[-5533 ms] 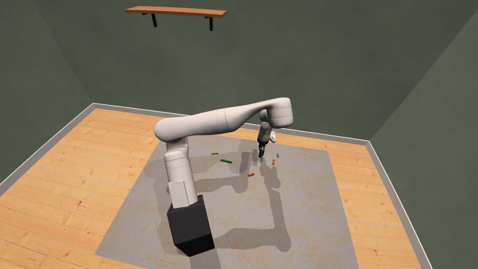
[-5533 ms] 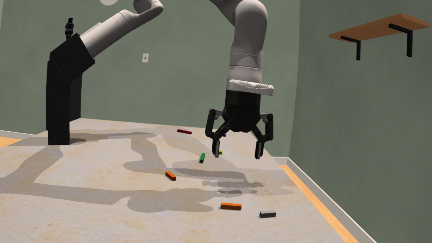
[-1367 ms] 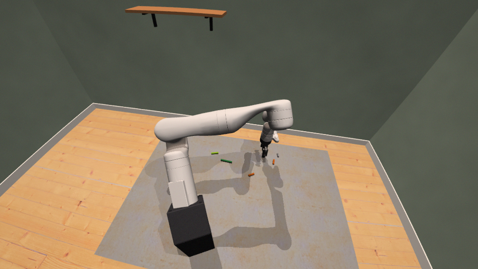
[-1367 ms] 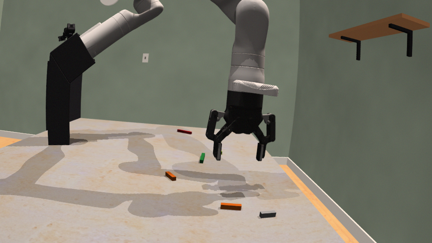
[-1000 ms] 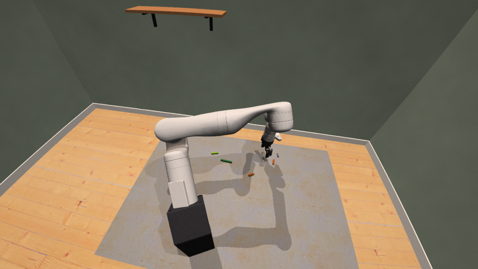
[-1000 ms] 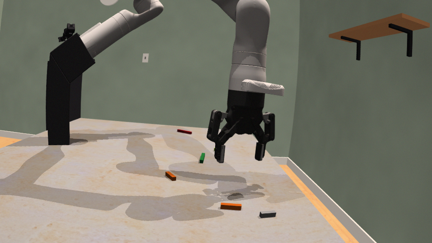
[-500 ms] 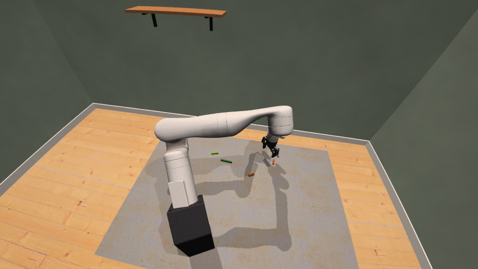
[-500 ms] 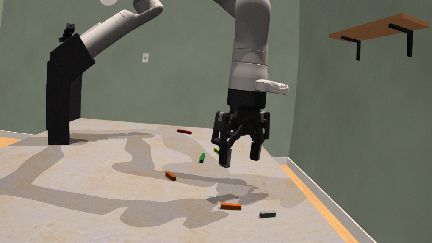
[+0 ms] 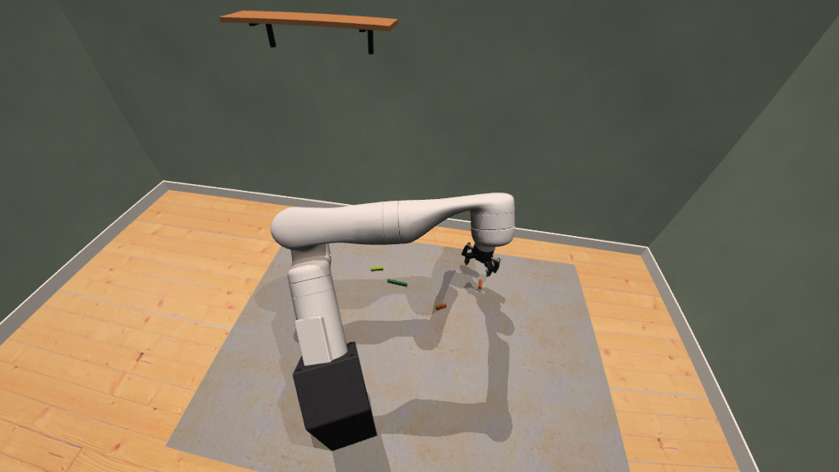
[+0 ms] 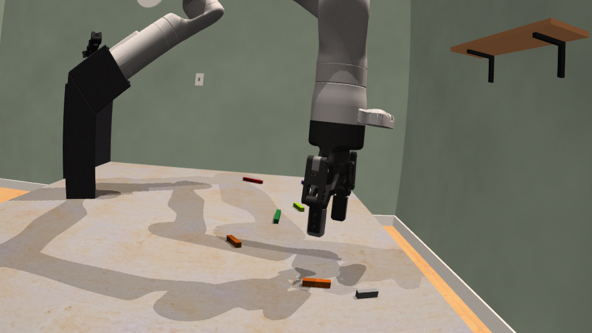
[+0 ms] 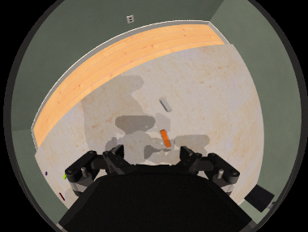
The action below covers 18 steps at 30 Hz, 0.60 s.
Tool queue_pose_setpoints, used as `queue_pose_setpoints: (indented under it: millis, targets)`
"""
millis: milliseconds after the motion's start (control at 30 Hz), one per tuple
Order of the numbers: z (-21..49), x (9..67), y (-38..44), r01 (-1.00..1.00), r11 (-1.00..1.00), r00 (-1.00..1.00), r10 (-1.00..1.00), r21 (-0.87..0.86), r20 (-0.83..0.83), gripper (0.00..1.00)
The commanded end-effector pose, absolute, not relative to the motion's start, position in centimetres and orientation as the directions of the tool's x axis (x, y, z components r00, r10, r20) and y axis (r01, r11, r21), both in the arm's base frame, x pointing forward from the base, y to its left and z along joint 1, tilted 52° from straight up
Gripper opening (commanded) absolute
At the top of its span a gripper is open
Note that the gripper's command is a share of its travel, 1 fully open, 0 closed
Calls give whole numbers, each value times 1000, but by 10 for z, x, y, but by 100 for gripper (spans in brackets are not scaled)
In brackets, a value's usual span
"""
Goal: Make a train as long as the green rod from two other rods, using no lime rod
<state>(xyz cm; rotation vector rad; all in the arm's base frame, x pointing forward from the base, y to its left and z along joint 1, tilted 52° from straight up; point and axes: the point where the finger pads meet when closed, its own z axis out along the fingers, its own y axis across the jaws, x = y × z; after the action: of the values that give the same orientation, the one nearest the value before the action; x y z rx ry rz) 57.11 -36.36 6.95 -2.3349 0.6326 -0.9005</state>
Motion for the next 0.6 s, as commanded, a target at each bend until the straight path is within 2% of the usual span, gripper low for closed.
queue_pose_setpoints:
  millis: [0, 567]
  targets:
    - [66, 570, -369, -192, -760, 673, -562, -621, 480, 100]
    - [56, 567, -383, -4, -881, 702, -340, -474, 626, 100]
